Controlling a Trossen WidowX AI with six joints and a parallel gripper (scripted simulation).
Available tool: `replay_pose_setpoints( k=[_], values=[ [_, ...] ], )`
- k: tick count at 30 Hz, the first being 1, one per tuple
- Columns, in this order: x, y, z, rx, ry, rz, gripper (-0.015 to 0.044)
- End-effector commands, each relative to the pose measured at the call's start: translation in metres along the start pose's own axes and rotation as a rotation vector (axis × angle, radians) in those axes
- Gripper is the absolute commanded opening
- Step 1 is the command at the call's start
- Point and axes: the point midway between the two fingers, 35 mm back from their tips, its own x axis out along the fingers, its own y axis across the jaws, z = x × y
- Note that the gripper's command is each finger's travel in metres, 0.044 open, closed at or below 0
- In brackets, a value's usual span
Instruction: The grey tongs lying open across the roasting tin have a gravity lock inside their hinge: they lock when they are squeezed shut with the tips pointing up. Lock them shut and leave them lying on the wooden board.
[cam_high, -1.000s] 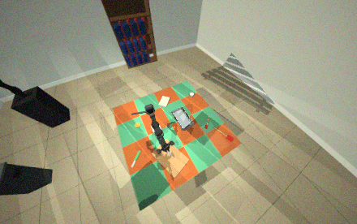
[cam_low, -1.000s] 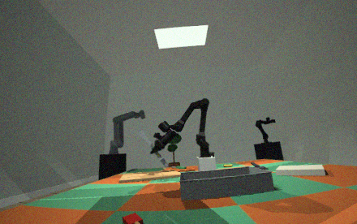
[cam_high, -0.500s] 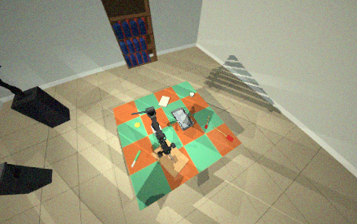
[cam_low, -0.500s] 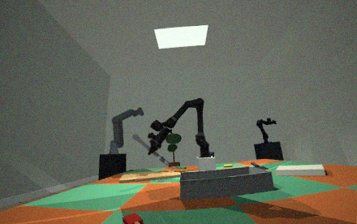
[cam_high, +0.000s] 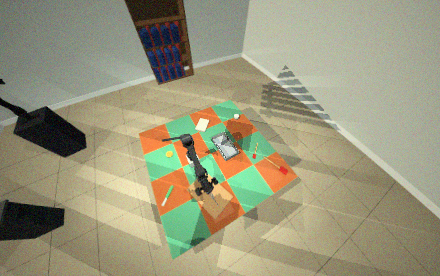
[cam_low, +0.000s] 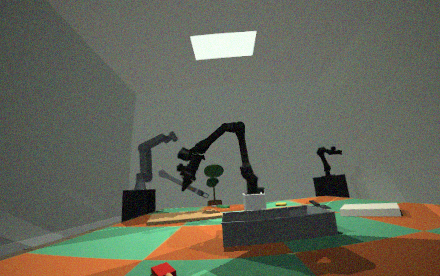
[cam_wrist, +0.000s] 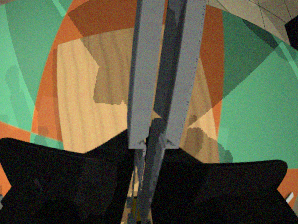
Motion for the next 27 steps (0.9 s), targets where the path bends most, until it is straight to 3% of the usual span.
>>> replay_pose_setpoints(
  k=[1, 27],
  values=[
    [-0.004, 0.000, 0.007, -0.004, 0.037, -0.005, -0.0150],
    [-0.023, 0.003, 0.010, -0.019, 0.423, -0.013, -0.0150]
  ],
)
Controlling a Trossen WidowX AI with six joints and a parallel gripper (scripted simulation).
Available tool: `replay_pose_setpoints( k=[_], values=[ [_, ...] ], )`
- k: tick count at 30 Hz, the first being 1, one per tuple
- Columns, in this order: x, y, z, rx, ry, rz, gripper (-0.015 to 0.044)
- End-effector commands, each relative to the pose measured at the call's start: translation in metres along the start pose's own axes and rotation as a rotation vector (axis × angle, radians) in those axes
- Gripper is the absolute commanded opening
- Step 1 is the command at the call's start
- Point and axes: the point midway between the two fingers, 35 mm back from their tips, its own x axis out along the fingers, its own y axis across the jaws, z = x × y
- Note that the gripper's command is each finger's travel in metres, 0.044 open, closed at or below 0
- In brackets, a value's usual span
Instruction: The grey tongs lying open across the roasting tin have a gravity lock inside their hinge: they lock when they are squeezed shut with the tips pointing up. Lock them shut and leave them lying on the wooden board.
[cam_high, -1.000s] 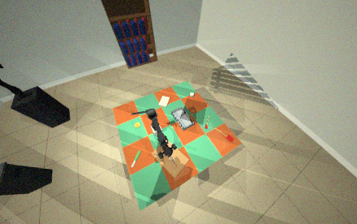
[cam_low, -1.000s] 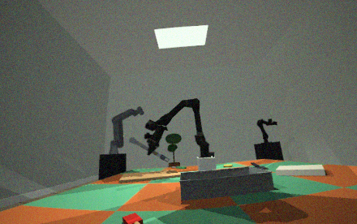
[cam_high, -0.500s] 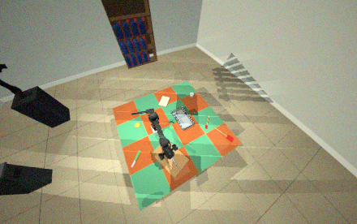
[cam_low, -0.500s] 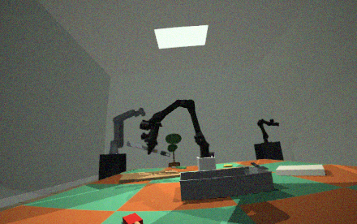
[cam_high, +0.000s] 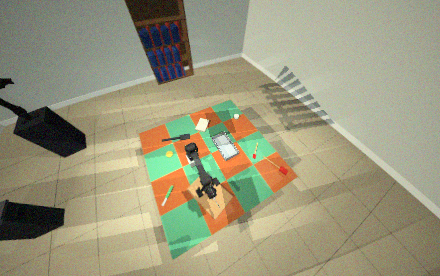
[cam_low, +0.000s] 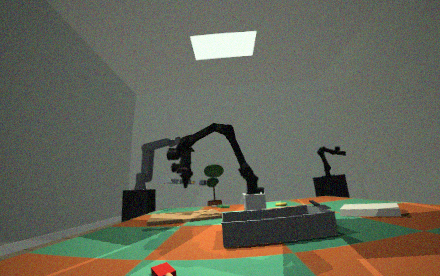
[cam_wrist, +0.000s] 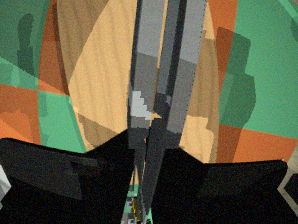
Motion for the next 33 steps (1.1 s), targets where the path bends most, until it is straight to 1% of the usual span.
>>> replay_pose_setpoints(
  k=[1, 12, 33],
  values=[
    [-0.007, 0.000, 0.002, -0.010, 0.031, -0.006, -0.0150],
    [-0.005, 0.000, 0.002, -0.010, 0.033, -0.006, -0.0150],
    [0.030, -0.001, 0.005, -0.010, 0.033, -0.006, -0.0150]
  ],
)
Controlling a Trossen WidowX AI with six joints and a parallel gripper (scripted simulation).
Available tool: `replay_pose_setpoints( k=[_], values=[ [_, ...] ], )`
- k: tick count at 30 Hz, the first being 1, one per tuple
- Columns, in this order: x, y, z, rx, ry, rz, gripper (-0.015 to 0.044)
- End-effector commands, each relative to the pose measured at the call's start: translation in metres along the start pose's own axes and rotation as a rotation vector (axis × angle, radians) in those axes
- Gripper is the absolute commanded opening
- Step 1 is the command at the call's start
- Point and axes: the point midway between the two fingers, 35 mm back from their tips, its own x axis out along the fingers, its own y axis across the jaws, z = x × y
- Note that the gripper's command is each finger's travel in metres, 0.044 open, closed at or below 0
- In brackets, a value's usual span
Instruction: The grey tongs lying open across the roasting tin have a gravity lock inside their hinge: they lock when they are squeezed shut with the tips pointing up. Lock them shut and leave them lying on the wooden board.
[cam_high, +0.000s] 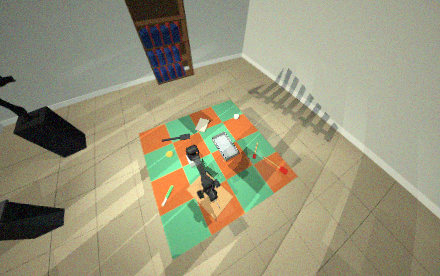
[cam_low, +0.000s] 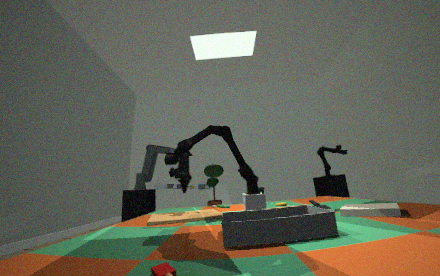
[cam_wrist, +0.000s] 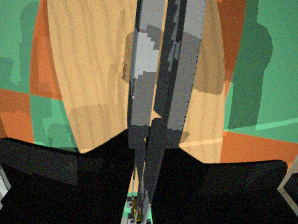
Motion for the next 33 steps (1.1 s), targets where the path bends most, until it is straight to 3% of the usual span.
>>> replay_pose_setpoints(
  k=[1, 33],
  values=[
    [0.007, 0.000, -0.001, -0.005, 0.004, -0.003, -0.0150],
    [0.060, 0.000, -0.003, -0.005, 0.004, -0.003, -0.0150]
  ],
)
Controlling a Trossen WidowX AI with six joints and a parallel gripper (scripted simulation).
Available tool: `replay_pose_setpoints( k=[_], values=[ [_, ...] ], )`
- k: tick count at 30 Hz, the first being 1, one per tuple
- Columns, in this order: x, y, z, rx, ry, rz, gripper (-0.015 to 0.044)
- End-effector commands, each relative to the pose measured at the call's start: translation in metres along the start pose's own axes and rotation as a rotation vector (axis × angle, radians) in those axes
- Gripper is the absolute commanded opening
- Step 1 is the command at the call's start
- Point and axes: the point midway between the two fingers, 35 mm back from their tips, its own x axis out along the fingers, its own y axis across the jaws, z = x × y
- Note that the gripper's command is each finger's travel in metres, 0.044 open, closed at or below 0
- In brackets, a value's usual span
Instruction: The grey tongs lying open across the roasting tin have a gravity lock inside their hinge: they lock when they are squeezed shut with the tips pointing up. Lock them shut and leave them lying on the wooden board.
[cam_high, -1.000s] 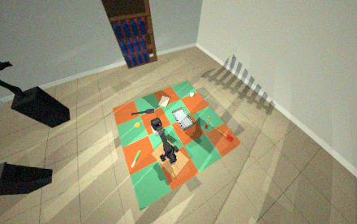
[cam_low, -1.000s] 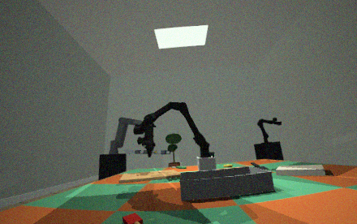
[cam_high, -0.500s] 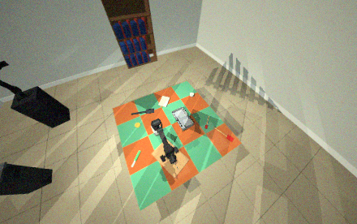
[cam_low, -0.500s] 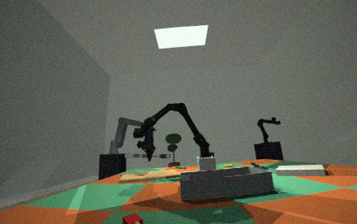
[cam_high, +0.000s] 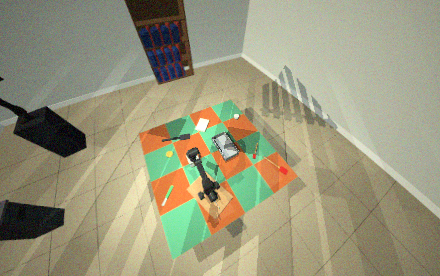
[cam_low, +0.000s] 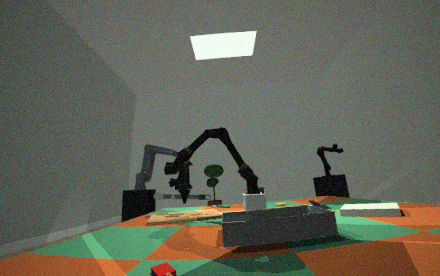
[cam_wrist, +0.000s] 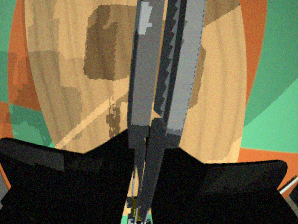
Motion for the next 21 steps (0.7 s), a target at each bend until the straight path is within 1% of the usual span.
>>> replay_pose_setpoints(
  k=[1, 13, 18, 21],
  values=[
    [0.007, 0.000, -0.003, -0.002, 0.004, -0.002, -0.0150],
    [0.026, 0.000, -0.006, -0.002, 0.004, -0.002, -0.0150],
    [0.028, 0.000, -0.006, -0.002, 0.004, -0.002, -0.0150],
    [0.026, 0.000, -0.005, -0.001, 0.003, 0.000, -0.0071]
  ],
)
